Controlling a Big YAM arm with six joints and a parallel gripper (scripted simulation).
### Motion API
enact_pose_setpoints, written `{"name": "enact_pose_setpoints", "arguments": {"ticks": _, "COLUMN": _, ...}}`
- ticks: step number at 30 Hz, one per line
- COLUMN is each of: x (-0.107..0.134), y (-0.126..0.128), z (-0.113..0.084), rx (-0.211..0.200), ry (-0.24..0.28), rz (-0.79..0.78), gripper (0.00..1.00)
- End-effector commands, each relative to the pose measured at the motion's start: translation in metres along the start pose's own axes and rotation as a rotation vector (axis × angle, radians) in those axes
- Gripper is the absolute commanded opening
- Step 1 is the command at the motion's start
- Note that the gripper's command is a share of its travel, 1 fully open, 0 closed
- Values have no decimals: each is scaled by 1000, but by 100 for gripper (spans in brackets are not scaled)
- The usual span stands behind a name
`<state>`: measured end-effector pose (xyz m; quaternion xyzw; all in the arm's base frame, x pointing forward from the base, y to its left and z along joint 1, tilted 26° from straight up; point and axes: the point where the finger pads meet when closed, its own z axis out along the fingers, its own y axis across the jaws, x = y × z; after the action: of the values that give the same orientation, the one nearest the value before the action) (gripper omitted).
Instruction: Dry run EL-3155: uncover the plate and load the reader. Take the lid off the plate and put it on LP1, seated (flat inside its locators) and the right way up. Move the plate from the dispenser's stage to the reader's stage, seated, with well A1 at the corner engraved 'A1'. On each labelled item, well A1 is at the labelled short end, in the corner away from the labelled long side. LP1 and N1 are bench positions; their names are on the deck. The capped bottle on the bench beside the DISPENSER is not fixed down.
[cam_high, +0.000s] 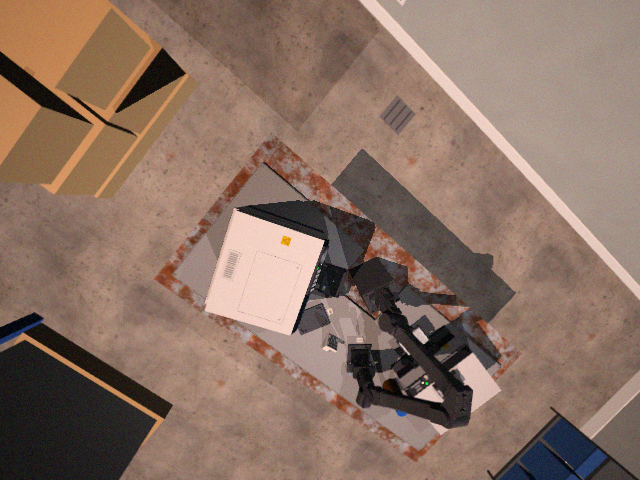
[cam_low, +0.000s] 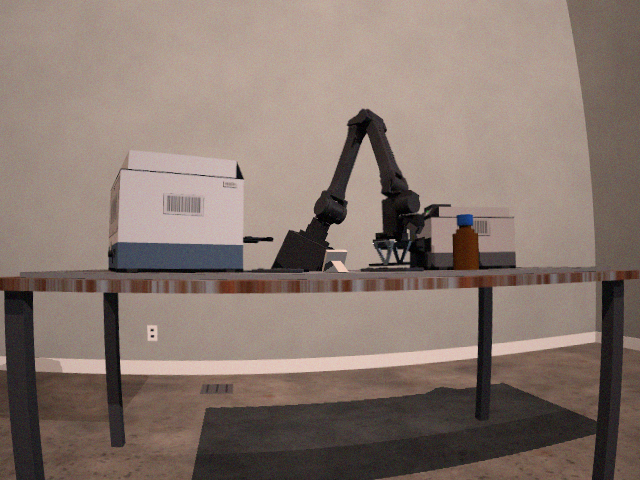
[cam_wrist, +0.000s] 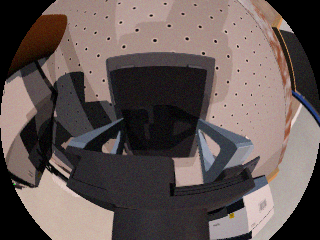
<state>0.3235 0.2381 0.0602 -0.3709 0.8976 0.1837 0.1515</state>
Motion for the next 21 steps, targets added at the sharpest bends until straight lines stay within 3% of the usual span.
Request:
{"name": "enact_pose_setpoints", "arguments": {"ticks": 1, "x": -11, "y": -9, "z": -5, "rx": 16, "ry": -30, "rz": 16, "gripper": 85}}
{"name": "enact_pose_setpoints", "arguments": {"ticks": 21, "x": -3, "y": -7, "z": 1, "rx": 11, "ry": -10, "rz": 25, "gripper": 85}}
